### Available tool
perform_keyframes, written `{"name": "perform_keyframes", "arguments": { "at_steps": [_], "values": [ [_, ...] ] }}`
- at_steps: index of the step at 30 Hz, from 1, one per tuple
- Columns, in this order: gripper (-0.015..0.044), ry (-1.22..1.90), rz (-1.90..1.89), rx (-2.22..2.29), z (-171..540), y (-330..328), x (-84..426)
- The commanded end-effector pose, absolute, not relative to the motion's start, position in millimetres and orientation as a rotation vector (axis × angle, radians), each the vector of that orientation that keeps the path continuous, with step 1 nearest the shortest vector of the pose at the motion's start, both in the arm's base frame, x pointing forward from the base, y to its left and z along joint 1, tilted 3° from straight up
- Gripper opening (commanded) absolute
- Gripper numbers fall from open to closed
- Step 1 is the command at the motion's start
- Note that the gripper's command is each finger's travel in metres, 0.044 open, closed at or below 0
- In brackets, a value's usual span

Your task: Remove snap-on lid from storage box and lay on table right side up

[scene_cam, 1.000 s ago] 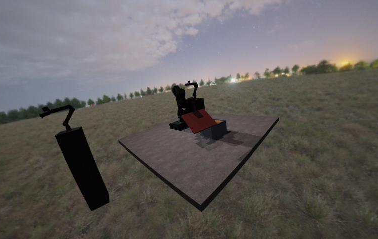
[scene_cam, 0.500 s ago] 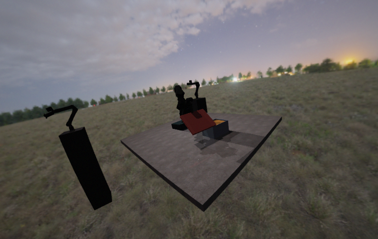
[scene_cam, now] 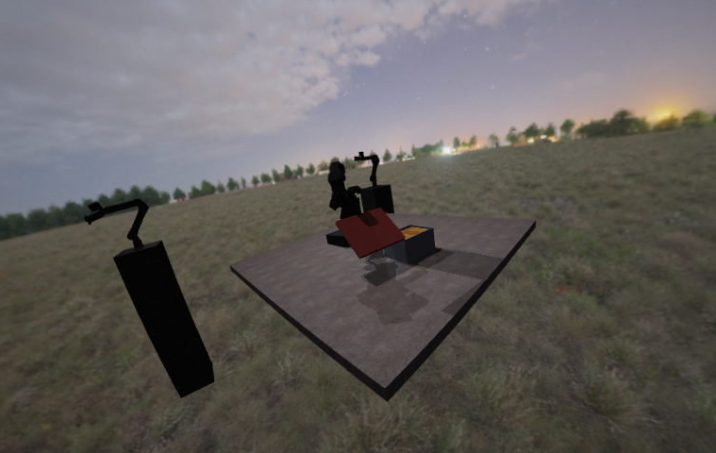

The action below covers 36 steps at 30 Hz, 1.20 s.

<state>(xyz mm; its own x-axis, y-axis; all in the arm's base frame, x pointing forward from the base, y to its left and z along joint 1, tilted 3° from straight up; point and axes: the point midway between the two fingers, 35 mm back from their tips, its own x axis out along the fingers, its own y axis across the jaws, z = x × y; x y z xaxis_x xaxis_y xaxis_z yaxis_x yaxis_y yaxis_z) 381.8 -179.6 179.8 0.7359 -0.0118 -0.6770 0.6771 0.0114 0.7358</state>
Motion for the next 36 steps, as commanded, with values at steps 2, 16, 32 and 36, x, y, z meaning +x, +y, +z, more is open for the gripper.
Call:
{"name": "perform_keyframes", "arguments": {
  "at_steps": [2,16,32,36],
  "values": [
    [0.0000,0.566,-0.572,1.468,185,-191,382],
    [0.0000,0.566,-0.573,1.466,186,-218,378],
    [0.0000,0.565,-0.574,1.464,187,-243,374],
    [0.0000,0.565,-0.574,1.464,184,-243,374]
  ]
}}
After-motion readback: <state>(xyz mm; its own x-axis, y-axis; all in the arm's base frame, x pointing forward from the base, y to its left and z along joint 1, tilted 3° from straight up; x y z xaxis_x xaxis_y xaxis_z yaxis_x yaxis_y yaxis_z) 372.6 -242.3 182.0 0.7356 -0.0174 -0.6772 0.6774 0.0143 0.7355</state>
